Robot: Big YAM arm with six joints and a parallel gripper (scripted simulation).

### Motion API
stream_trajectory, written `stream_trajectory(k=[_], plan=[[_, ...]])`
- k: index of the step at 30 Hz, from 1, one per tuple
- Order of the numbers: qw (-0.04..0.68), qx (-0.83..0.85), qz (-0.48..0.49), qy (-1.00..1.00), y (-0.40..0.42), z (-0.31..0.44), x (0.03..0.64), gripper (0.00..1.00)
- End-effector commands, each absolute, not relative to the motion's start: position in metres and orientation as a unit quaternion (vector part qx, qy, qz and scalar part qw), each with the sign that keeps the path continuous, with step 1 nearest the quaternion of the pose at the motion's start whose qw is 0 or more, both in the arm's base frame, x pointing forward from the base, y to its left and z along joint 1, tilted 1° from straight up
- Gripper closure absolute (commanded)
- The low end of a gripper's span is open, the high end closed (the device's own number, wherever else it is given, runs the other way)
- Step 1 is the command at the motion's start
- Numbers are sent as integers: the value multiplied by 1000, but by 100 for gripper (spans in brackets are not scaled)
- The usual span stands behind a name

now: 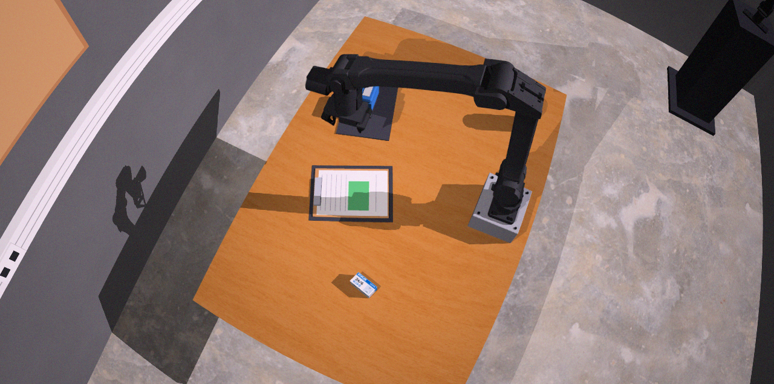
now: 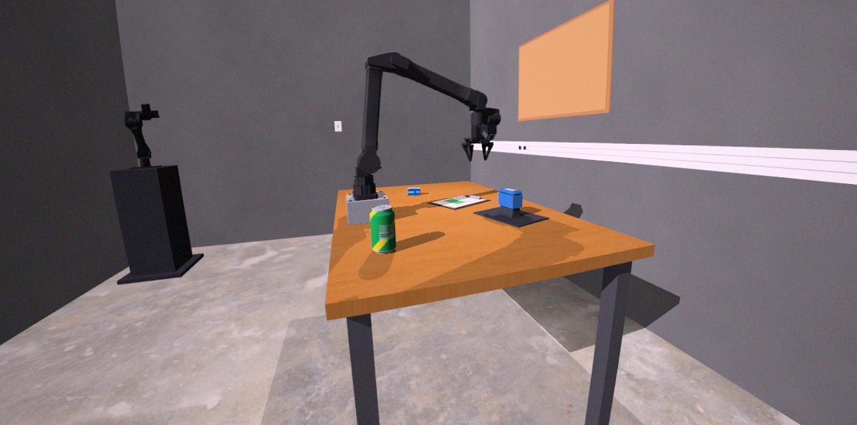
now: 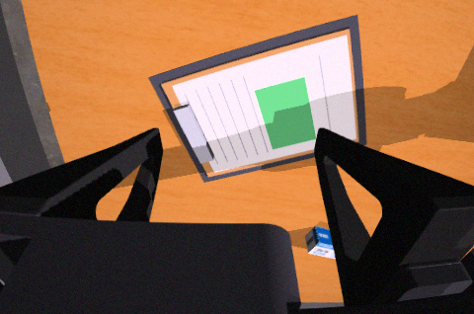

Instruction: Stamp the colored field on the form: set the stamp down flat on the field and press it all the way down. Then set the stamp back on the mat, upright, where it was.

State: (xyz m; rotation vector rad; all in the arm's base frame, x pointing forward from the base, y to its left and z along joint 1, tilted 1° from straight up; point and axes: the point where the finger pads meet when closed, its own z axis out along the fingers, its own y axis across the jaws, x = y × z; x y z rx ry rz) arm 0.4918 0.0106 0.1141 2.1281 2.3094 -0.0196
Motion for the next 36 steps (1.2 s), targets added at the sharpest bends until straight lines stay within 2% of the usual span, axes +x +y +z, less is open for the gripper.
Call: stream_trajectory(k=[1, 9, 17, 31, 36], plan=[[19, 665, 10, 746, -43, 117, 524, 19], [14, 665, 2, 746, -155, 99, 532, 19], [11, 665, -1, 746, -200, 92, 535, 19], [13, 662, -1, 750, -198, 94, 537, 19], [-5, 662, -8, 750, -194, 73, 525, 19]])
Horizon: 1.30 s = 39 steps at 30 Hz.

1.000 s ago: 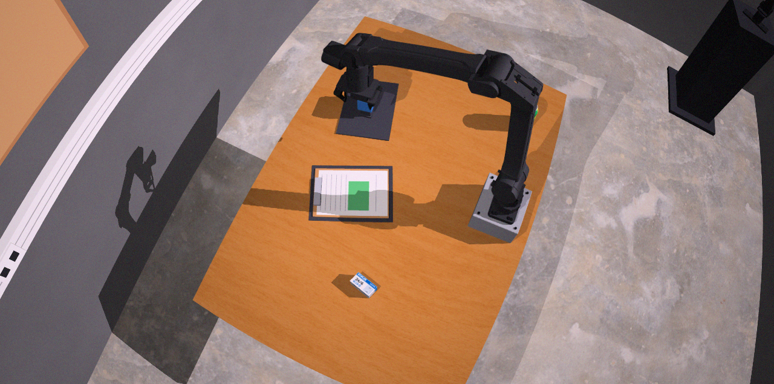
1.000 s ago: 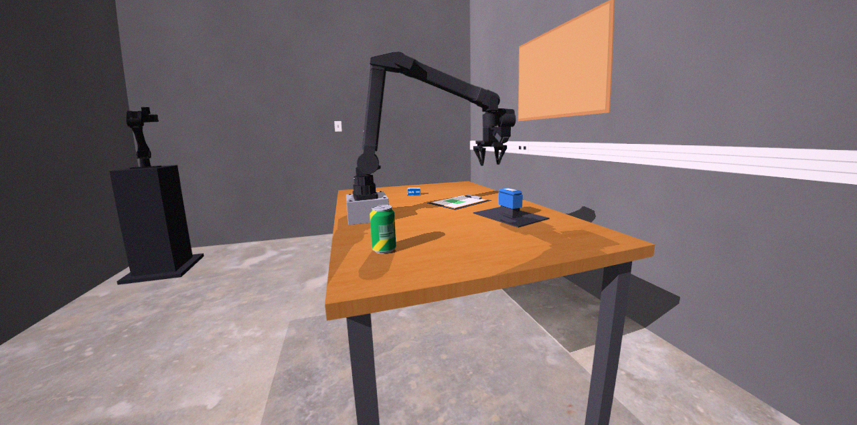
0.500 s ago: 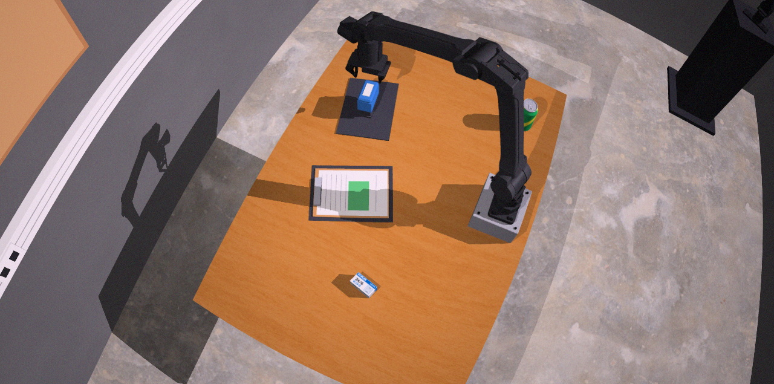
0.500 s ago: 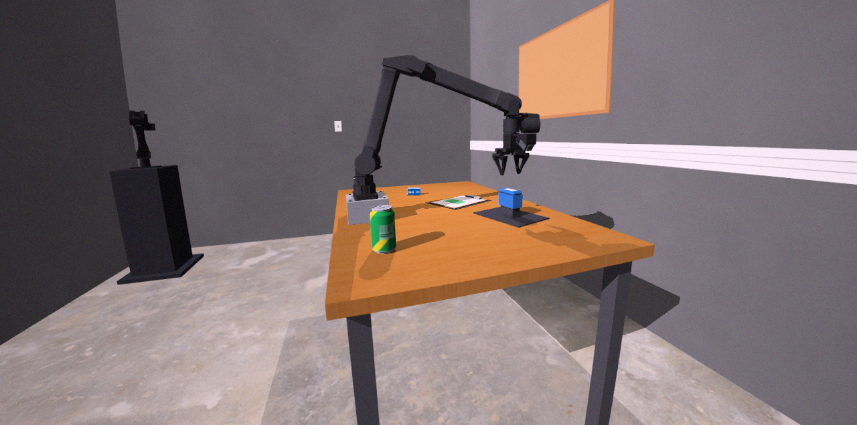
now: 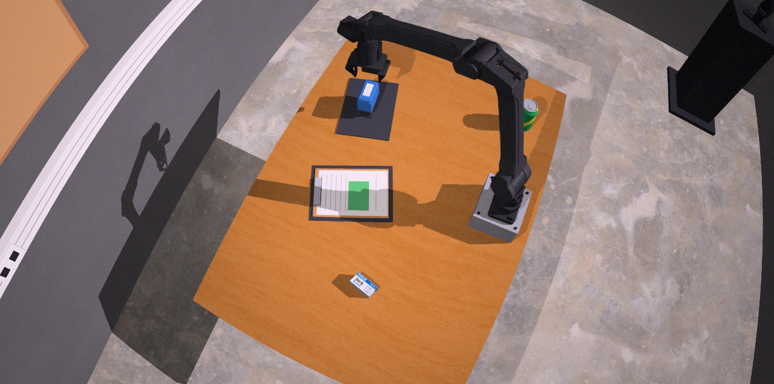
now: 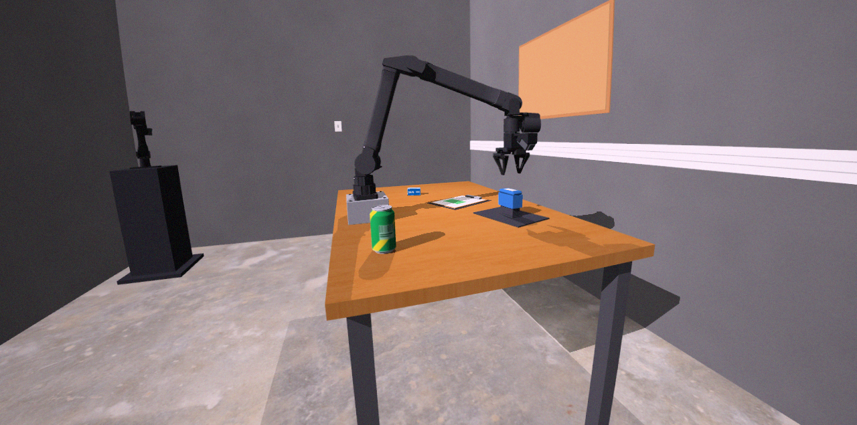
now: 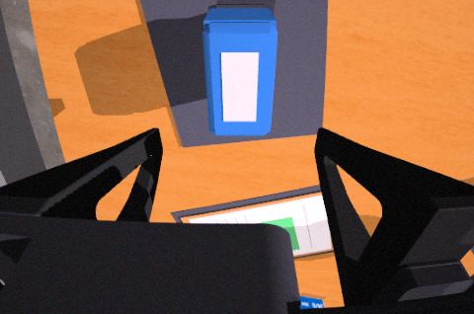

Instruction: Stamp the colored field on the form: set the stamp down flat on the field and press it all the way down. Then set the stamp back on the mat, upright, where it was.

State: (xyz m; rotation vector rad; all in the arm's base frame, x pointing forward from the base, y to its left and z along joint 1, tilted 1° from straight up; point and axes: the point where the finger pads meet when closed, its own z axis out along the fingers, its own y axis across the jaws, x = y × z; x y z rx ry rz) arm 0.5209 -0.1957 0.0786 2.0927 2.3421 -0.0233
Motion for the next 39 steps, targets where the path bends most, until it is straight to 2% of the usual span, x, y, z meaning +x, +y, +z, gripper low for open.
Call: stream_trajectory(k=[1, 23, 39], plan=[[-5, 662, -8, 750, -193, 66, 523, 19], [-5, 664, -8, 748, -197, -14, 519, 19], [-1, 665, -6, 747, -199, -27, 522, 19]])
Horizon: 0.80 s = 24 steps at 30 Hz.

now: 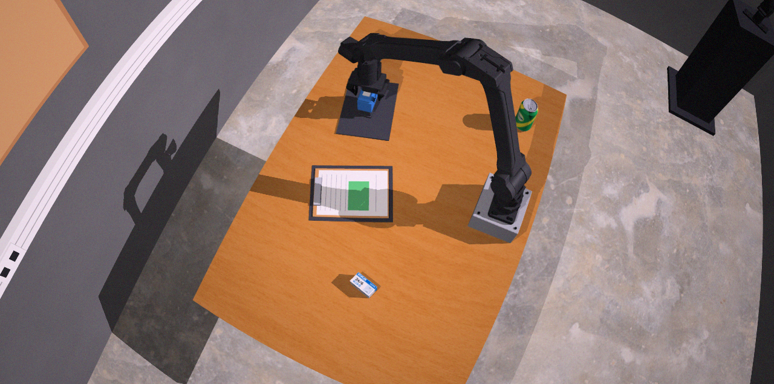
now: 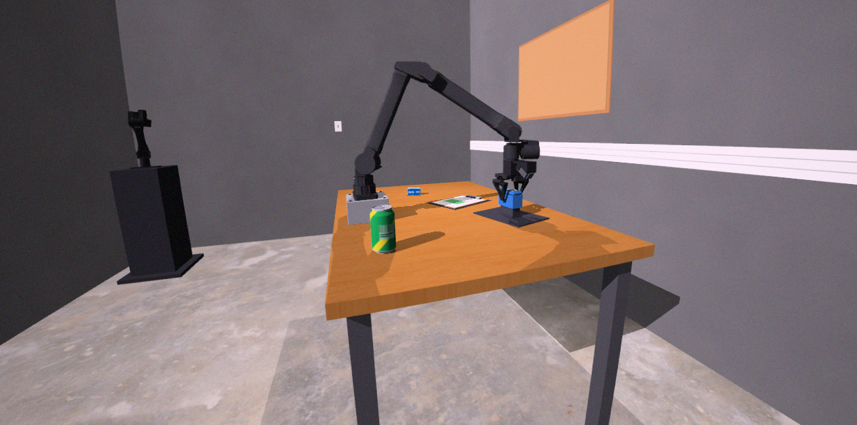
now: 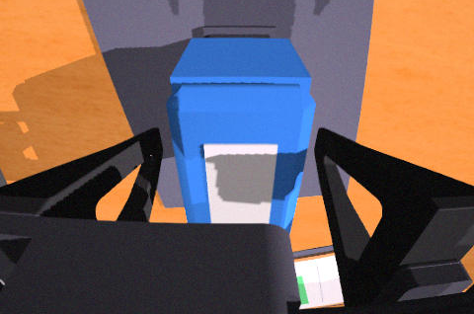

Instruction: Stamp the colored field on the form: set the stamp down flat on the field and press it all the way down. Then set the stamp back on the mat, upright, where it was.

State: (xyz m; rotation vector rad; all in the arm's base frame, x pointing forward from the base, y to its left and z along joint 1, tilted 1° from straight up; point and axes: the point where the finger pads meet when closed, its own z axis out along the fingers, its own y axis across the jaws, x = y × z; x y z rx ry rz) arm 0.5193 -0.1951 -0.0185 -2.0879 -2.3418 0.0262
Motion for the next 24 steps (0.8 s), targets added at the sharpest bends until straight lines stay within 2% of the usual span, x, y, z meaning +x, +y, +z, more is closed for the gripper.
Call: stream_trajectory(k=[1, 8, 9, 24], plan=[[1, -665, 6, -747, -199, -27, 522, 19], [1, -665, 6, -747, -199, -27, 522, 19], [1, -665, 6, -747, -199, -27, 522, 72], [1, -665, 7, -747, -199, -27, 522, 72]])
